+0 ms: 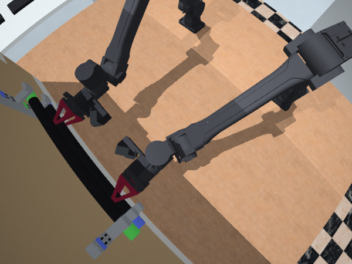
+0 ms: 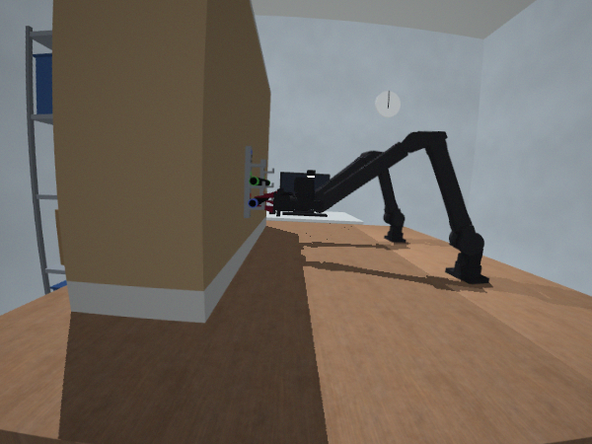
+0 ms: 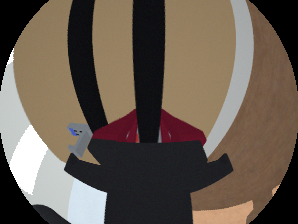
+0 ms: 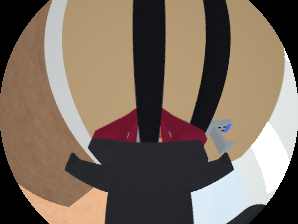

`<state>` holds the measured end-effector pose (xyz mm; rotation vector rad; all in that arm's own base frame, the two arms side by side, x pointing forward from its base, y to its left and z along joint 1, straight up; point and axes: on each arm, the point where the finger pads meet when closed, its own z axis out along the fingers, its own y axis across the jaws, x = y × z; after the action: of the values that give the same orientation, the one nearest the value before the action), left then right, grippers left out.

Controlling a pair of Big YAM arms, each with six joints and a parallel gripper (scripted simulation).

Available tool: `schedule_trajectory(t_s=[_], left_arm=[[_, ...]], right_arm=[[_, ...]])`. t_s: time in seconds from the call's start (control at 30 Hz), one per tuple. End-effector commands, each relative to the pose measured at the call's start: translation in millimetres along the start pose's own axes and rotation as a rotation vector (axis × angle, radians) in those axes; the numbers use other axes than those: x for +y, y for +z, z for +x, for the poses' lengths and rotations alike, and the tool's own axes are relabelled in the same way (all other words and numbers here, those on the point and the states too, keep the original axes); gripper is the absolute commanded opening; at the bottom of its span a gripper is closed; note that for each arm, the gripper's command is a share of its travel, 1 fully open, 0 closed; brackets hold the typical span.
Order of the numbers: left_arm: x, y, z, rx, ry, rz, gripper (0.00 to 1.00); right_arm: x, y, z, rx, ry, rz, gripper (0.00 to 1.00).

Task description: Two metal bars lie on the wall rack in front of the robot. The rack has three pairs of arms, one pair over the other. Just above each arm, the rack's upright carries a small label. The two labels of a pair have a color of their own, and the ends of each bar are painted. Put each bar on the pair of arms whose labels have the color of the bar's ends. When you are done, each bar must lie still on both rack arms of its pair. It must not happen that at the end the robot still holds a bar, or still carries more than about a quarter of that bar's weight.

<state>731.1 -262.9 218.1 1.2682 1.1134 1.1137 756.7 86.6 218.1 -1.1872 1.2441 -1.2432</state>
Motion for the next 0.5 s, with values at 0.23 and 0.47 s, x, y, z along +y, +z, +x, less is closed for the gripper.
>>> schedule_trajectory(t_s=[0.23,0.47], left_arm=[[23.2,15.9,4.3,0.009,-0.013,-0.038,0.10],[23.2,15.9,4.3,0.009,-0.013,-0.038,0.00]], right_arm=[[-20.0,16.8,6.8,0.011,0.029,0.039,0.10],[-20.0,16.8,6.8,0.011,0.029,0.039,0.00]])
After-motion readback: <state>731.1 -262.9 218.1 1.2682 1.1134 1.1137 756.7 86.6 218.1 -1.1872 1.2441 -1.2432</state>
